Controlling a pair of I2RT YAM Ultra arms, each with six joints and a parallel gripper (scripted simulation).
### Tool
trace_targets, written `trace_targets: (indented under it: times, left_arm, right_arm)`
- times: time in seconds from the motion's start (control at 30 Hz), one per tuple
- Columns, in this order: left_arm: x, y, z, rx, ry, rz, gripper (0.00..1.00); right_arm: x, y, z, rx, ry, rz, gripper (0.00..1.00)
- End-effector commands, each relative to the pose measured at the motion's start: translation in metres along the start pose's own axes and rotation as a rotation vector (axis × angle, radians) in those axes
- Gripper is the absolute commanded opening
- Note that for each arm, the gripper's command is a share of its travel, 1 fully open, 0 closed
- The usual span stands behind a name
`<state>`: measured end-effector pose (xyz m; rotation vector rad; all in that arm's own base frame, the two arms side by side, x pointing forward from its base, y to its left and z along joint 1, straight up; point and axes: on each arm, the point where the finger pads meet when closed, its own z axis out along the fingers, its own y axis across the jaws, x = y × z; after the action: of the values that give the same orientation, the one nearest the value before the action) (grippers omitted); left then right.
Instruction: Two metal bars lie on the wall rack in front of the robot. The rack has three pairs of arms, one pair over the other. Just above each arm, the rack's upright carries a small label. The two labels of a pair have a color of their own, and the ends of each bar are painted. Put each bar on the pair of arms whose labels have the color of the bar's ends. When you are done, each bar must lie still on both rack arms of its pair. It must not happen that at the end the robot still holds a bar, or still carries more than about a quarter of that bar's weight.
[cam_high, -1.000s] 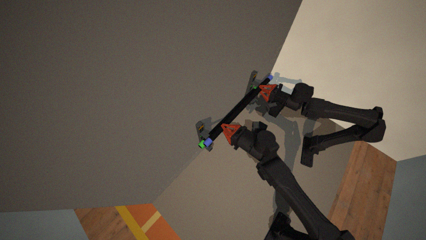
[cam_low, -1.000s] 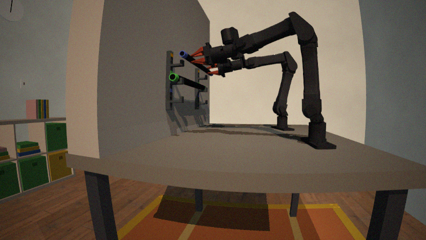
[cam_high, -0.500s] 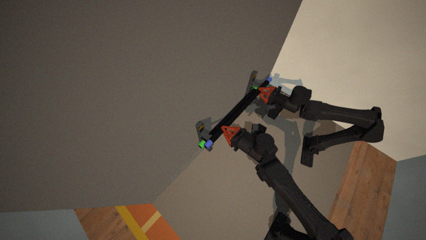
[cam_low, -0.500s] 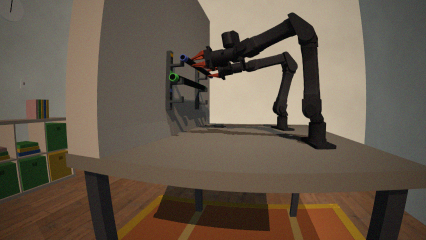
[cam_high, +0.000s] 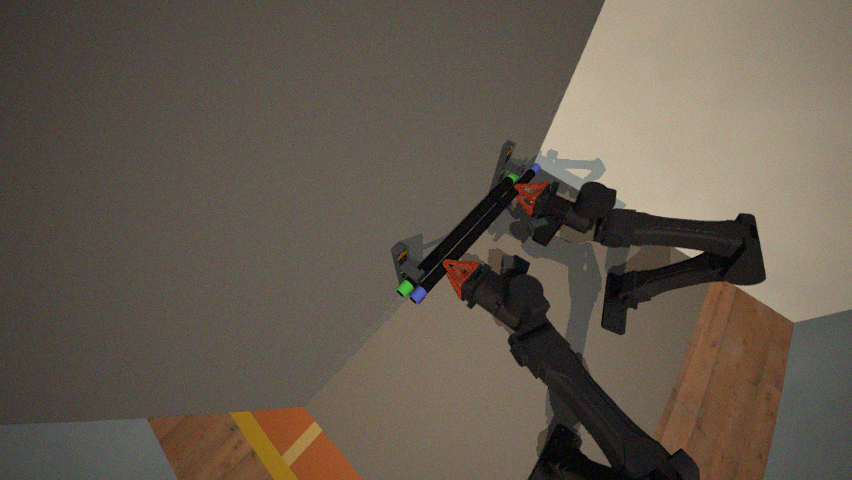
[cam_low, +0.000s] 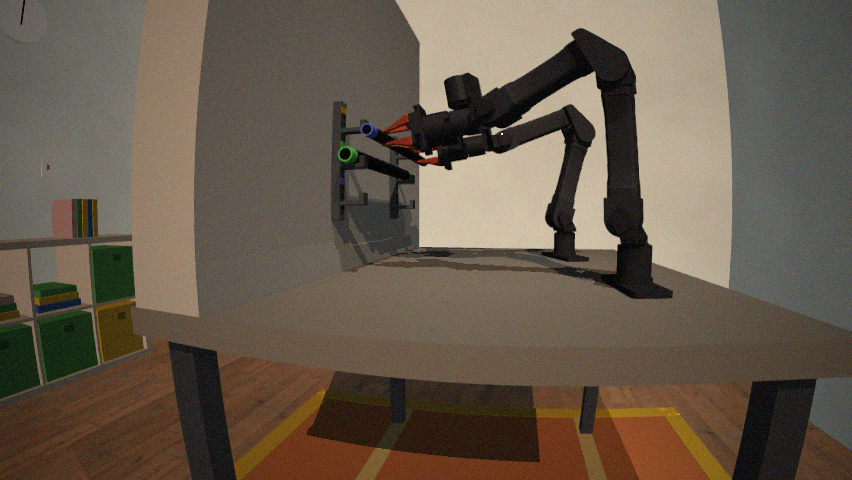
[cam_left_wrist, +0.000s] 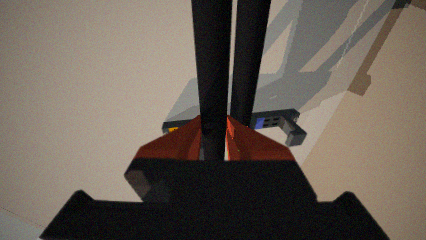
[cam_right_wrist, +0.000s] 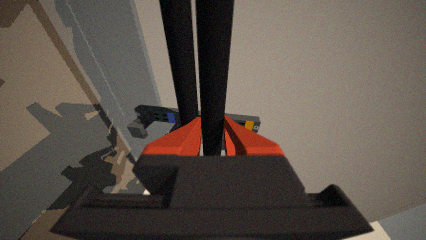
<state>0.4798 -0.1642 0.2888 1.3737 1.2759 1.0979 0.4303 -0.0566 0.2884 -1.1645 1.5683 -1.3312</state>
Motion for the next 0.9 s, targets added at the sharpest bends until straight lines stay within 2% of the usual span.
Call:
trace_targets:
  times: [0.0, 0.87]
  left_arm:
    - [0.004, 0.049, -0.011, -0.168, 0.012, -0.014, 0.00]
    - [0.004, -0.001, -0.002, -0.169, 0.012, -0.014, 0.00]
  right_arm:
    - [0.003, -0.047, -0.011, 0.170, 0.013, 0.011, 0.00]
    - [0.003, 0.002, -0.003, 0.170, 0.013, 0.011, 0.00]
